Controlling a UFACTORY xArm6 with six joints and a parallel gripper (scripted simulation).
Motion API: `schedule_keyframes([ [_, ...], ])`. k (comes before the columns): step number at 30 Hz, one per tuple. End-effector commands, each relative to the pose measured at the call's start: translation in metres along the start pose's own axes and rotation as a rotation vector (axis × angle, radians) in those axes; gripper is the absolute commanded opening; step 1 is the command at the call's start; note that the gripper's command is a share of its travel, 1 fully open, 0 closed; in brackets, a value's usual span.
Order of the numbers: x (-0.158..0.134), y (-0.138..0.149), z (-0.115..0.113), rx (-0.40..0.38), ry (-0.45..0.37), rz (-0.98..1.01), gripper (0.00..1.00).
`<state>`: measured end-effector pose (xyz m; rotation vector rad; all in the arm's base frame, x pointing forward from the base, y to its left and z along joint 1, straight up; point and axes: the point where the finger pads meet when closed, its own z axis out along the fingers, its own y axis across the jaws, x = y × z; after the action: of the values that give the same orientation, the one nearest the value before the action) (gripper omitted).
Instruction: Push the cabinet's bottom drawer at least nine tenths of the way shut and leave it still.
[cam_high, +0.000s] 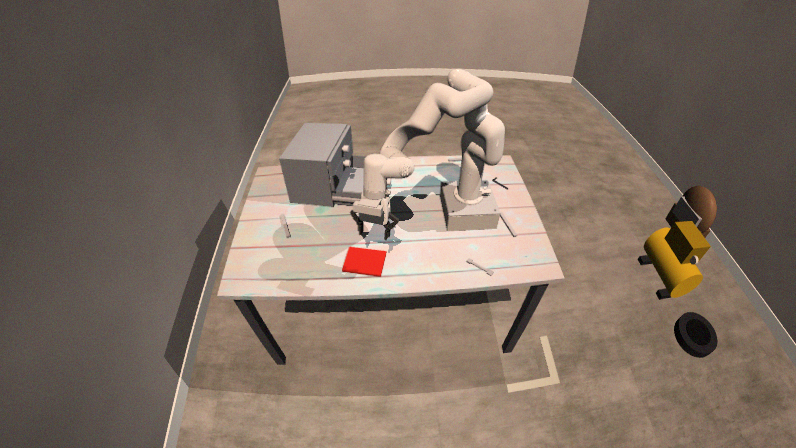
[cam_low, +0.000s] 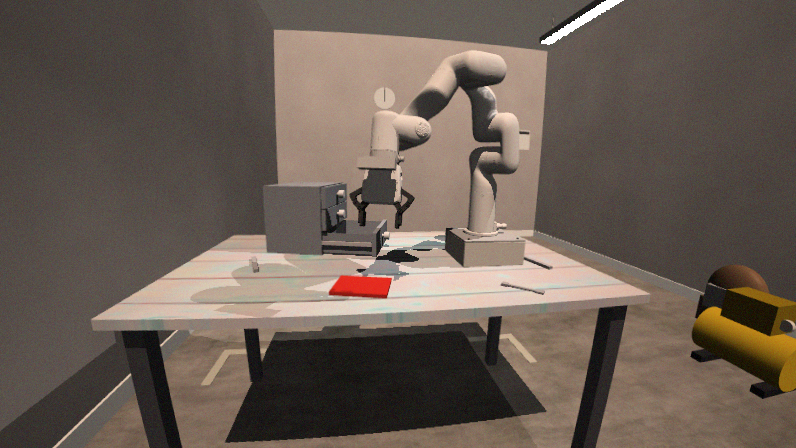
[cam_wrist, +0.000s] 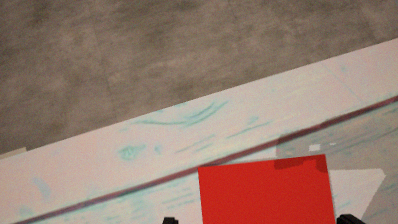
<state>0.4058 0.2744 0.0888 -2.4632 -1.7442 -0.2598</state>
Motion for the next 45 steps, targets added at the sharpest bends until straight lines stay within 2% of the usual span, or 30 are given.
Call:
schedule_keyframes([
  [1, 0.002, 0.001, -0.002, -0.003, 0.004, 0.000, 1.00],
  [20, -0.004, 0.007, -0.005, -0.007, 0.004, 0.022, 1.00],
  [22, -0.021, 0.023, -0.017, -0.019, 0.003, 0.092, 1.00],
  [24, -0.054, 0.050, -0.038, -0.042, 0.003, 0.217, 1.00],
  [27, -0.084, 0.067, -0.054, -0.074, 0.002, 0.394, 1.00],
  [28, -0.095, 0.074, -0.061, -0.074, 0.002, 0.394, 1.00],
  [29, -0.108, 0.079, -0.067, -0.094, 0.002, 0.496, 1.00],
  [31, -0.129, 0.090, -0.080, -0.094, 0.002, 0.496, 1.00],
  [32, -0.143, 0.093, -0.086, -0.115, 0.001, 0.606, 1.00],
  [34, -0.143, 0.093, -0.086, -0.115, 0.001, 0.606, 1.00],
  [35, -0.178, 0.104, -0.103, -0.138, 0.001, 0.718, 1.00],
  [38, -0.201, 0.111, -0.117, -0.138, 0.001, 0.718, 1.00],
  [41, -0.243, 0.113, -0.135, -0.183, -0.001, 0.942, 1.00],
  [43, -0.265, 0.115, -0.146, -0.183, -0.001, 0.942, 1.00],
  [44, -0.278, 0.113, -0.151, -0.205, -0.002, 1.046, 1.00],
  [45, -0.290, 0.113, -0.157, -0.205, -0.002, 1.046, 1.00],
])
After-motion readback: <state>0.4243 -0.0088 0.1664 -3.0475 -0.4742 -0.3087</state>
